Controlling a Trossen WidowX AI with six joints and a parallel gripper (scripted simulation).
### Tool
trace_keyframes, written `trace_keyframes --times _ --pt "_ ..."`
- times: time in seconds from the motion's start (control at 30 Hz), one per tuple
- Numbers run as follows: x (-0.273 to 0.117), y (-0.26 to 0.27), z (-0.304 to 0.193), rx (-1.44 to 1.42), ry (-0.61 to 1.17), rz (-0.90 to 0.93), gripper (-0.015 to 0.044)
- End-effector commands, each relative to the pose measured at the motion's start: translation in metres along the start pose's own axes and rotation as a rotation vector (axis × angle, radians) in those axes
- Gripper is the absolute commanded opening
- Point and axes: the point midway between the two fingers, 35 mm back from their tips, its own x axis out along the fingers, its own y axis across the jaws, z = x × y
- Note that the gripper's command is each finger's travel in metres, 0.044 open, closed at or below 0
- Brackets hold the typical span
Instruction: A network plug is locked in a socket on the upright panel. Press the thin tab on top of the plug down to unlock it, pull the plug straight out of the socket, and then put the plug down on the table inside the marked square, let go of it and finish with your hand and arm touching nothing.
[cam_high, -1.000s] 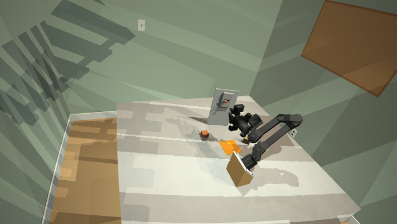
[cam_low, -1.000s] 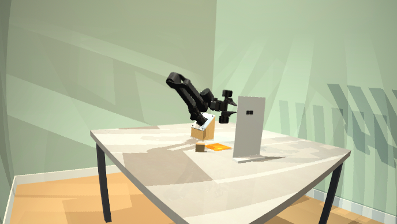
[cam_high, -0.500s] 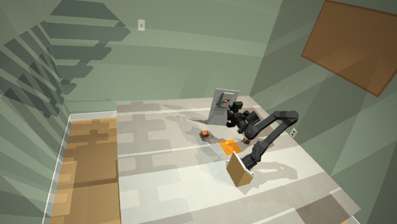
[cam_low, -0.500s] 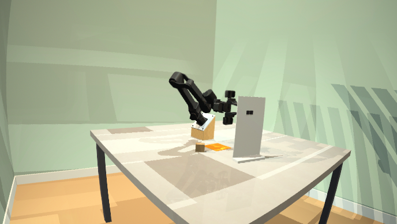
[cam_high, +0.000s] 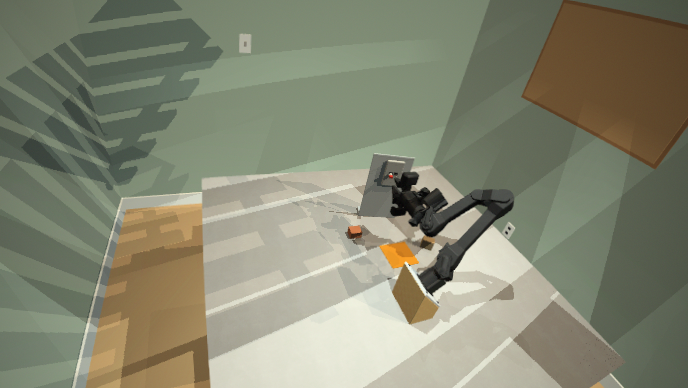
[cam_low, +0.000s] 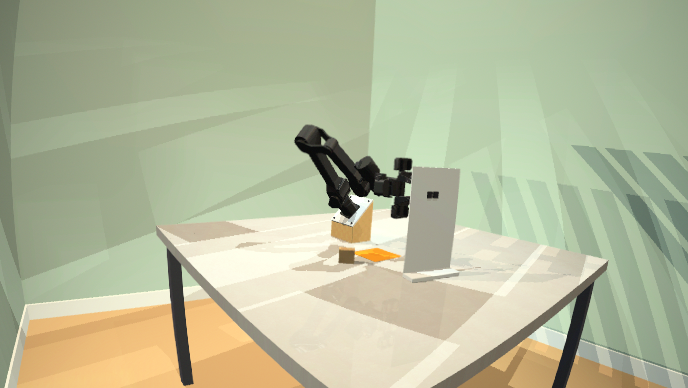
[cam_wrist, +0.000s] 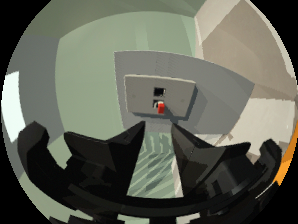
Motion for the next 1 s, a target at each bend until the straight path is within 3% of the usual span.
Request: trace_keyframes --times 0.0,0.97 --pt "0.008 -0.003 -0.001 0.001 0.010 -0.006 0.0156" --pt "0.050 -0.003 0.011 0.000 0.008 -0.004 0.0156"
